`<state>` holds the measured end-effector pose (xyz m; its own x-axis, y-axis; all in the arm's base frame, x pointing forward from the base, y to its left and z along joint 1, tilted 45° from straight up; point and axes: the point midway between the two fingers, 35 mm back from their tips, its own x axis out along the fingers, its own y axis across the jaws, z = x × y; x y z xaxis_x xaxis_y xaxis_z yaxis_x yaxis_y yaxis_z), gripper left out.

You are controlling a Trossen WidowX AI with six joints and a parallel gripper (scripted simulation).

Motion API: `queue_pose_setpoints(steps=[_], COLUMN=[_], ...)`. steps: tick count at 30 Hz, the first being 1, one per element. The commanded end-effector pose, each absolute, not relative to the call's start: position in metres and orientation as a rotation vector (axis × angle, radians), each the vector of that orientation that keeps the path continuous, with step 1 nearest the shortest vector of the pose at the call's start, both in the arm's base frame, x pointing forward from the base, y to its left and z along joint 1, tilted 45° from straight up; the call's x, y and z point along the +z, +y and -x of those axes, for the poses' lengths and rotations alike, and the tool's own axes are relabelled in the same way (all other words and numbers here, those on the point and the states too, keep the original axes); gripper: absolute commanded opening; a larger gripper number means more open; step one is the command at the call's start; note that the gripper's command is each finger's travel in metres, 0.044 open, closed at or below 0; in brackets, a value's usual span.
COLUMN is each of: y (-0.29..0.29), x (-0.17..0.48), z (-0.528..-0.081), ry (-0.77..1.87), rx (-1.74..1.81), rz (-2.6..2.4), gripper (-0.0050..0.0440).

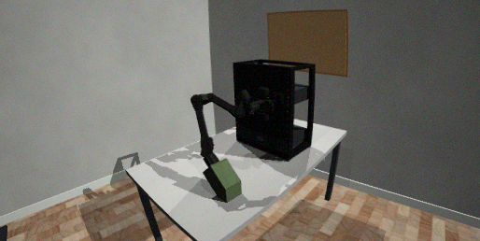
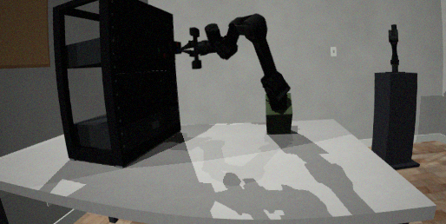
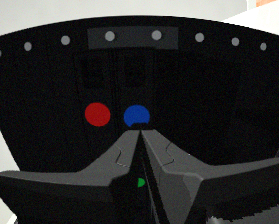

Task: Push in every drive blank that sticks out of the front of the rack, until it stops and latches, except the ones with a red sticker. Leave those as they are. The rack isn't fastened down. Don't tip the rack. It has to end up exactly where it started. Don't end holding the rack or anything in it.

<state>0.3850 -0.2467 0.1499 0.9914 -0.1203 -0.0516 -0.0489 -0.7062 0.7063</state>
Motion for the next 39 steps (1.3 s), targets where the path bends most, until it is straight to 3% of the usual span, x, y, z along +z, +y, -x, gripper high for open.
queue_pose_setpoints(steps=[1, 39], y=[-0.249, -0.251], x=[0.155, 0.155], z=[-0.386, -0.406], ry=[-0.128, -0.128], rx=[-0.109, -0.109], rz=[-2.347, -2.347], gripper=[0.0, 0.0])
